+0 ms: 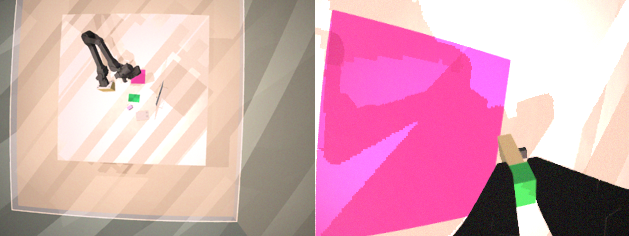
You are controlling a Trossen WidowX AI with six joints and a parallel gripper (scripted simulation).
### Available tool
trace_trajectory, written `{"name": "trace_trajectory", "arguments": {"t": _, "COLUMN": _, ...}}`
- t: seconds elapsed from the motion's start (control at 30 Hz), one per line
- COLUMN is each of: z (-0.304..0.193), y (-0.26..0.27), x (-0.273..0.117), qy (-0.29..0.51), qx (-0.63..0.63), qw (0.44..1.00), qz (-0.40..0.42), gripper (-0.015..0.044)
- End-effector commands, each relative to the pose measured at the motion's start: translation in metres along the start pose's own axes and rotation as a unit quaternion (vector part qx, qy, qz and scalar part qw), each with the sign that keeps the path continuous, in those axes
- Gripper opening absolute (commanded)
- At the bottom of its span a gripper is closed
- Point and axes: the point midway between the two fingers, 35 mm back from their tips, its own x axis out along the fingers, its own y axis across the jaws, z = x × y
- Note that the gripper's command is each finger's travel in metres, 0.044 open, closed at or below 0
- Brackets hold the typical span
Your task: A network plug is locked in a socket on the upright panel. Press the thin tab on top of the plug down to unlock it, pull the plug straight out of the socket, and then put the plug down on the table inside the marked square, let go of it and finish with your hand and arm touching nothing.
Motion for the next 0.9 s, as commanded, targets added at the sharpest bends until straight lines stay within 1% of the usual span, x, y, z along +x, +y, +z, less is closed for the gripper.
{"name": "trace_trajectory", "arguments": {"t": 0.0, "z": -0.001, "y": 0.002, "x": 0.003, "qy": 0.002, "qx": 0.002, "qw": 1.0, "qz": 0.001, "gripper": 0.0}}
{"name": "trace_trajectory", "arguments": {"t": 0.87, "z": -0.002, "y": 0.014, "x": 0.021, "qy": 0.003, "qx": 0.002, "qw": 1.0, "qz": 0.002, "gripper": 0.0}}
